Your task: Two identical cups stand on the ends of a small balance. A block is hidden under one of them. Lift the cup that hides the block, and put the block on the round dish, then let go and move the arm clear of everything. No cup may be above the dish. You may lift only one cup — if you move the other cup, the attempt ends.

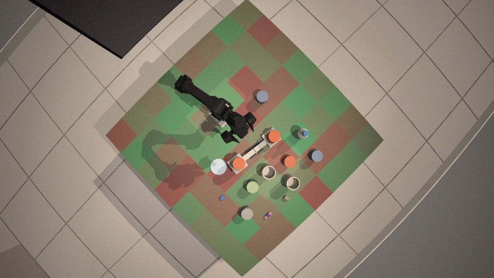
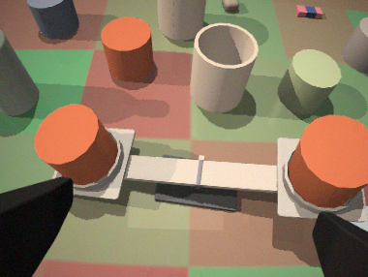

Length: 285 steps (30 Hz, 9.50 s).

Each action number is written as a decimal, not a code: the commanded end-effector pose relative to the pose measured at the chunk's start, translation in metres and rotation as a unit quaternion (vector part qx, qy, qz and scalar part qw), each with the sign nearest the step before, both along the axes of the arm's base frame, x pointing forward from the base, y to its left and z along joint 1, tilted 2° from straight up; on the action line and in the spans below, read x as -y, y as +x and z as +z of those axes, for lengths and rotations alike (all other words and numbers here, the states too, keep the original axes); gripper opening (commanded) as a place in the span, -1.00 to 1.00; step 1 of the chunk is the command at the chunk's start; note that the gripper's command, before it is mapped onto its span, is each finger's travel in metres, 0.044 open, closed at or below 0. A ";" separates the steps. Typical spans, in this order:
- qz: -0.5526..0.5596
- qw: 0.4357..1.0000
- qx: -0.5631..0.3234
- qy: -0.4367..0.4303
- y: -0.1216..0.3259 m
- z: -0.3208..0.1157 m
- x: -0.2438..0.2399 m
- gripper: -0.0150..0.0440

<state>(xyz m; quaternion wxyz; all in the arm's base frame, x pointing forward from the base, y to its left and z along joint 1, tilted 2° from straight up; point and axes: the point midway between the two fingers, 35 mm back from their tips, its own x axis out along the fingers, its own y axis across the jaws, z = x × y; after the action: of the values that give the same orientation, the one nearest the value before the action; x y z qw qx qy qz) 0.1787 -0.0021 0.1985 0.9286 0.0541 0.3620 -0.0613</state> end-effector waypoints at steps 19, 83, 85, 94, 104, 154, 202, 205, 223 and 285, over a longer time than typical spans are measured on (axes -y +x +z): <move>0.120 0.985 -0.103 -0.070 0.034 -0.009 -0.018 1.00; 0.646 0.659 -0.282 -0.262 0.146 -0.123 -0.110 1.00; 0.646 0.659 -0.282 -0.262 0.147 -0.127 -0.110 1.00; 0.646 0.659 -0.282 -0.262 0.148 -0.141 -0.111 1.00; 0.646 0.659 -0.282 -0.262 0.148 -0.157 -0.111 1.00; 0.646 0.659 -0.282 -0.262 0.151 -0.142 -0.112 -0.49; 0.646 0.660 -0.282 -0.262 0.149 -0.081 -0.111 -0.49; 0.646 0.660 -0.282 -0.262 0.149 -0.078 -0.110 -0.49; 0.646 0.659 -0.282 -0.262 0.144 -0.055 -0.109 -0.49; 0.645 0.657 -0.291 -0.259 0.140 -0.048 -0.107 -0.49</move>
<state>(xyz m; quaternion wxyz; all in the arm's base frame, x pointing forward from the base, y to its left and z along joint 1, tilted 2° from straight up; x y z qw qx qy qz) 0.3182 0.1045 0.1505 0.5583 -0.4563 0.5271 0.4497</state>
